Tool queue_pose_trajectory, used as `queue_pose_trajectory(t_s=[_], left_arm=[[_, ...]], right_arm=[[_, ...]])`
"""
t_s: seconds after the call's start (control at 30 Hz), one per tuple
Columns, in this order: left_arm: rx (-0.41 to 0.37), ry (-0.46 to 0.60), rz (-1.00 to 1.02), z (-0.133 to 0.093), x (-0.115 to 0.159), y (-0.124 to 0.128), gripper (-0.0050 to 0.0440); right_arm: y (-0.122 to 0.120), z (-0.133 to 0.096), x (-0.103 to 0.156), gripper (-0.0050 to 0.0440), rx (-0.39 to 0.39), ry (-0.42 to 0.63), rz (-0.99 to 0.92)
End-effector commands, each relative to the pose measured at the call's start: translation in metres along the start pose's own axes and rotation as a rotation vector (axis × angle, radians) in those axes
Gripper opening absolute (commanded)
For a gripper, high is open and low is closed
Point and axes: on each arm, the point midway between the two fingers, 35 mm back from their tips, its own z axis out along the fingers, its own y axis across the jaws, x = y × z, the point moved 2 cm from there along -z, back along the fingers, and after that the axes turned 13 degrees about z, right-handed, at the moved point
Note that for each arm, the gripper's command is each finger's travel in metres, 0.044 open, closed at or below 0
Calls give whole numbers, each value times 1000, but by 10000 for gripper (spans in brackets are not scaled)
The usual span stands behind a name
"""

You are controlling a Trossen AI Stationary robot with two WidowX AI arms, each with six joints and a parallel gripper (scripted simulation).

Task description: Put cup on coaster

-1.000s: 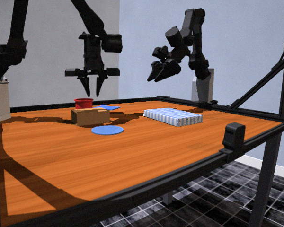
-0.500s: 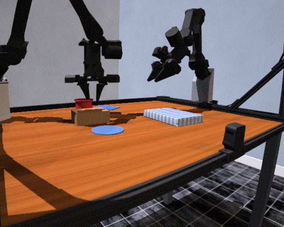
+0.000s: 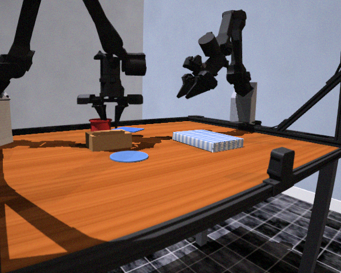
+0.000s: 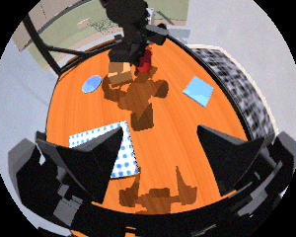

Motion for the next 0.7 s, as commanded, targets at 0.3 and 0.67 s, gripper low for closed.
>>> queue_pose_trajectory(t_s=[0.3,0.67], left_arm=[[0,0,0,0,0,0,51],[0,0,0,0,0,0,0]], right_arm=[[-1,0,0,400,2,-1,-4],[-1,0,0,400,2,-1,-4]])
